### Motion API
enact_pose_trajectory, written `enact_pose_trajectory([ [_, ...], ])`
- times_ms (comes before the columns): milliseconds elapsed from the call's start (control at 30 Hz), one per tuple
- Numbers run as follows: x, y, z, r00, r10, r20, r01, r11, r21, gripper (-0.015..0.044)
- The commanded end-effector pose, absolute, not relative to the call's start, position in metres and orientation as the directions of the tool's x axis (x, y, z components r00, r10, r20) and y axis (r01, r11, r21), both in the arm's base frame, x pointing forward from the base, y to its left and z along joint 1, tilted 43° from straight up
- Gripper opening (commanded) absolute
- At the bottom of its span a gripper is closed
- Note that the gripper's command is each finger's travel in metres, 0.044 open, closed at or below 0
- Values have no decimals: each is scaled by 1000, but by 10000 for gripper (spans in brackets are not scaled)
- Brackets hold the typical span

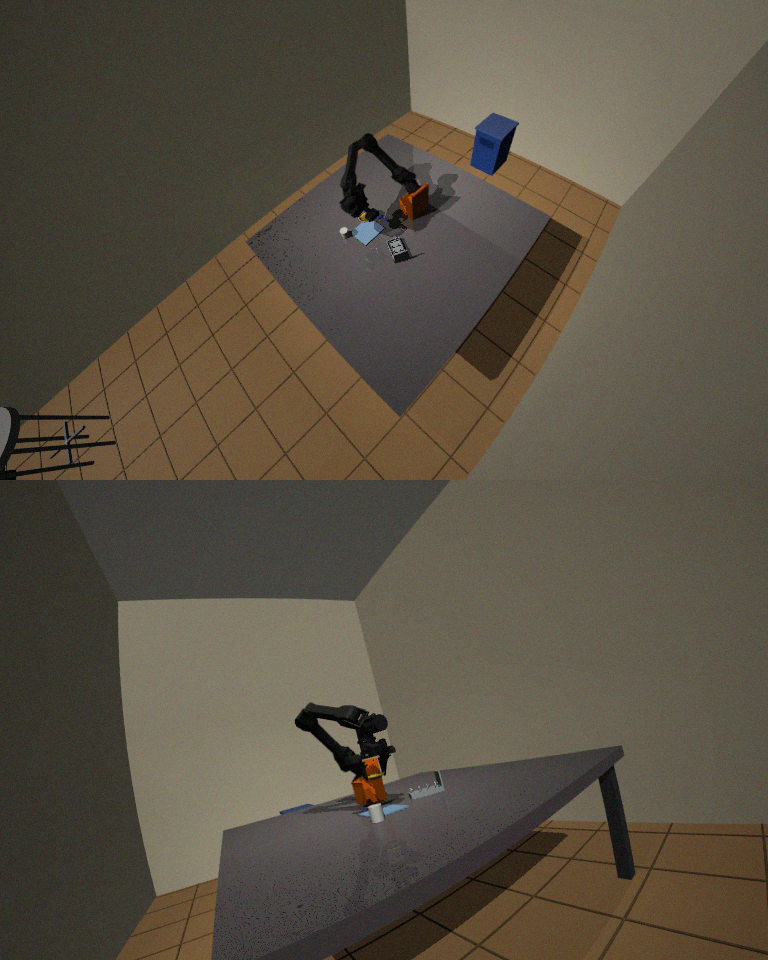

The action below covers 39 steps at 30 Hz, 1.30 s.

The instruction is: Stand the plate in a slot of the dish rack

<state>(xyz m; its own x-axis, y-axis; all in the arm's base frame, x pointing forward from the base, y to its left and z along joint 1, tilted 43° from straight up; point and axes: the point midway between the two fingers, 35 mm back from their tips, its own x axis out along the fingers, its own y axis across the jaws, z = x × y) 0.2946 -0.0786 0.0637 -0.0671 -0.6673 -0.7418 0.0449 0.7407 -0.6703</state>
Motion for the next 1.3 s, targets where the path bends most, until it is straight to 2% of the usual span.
enact_pose_trajectory([
  [0, 297, -64, 79, -59, -666, -743, 51, 742, -669, 0],
  [400, 297, -33, 101, -64, -675, -735, 71, 732, -678, 0],
  [867, 249, 56, 23, -66, -672, -738, 474, 629, -616, 0],
  [1067, 248, 57, 22, -68, -671, -739, 476, 629, -615, 0],
  [1267, 245, 49, 8, -130, -609, -782, 393, 693, -605, 0],
])
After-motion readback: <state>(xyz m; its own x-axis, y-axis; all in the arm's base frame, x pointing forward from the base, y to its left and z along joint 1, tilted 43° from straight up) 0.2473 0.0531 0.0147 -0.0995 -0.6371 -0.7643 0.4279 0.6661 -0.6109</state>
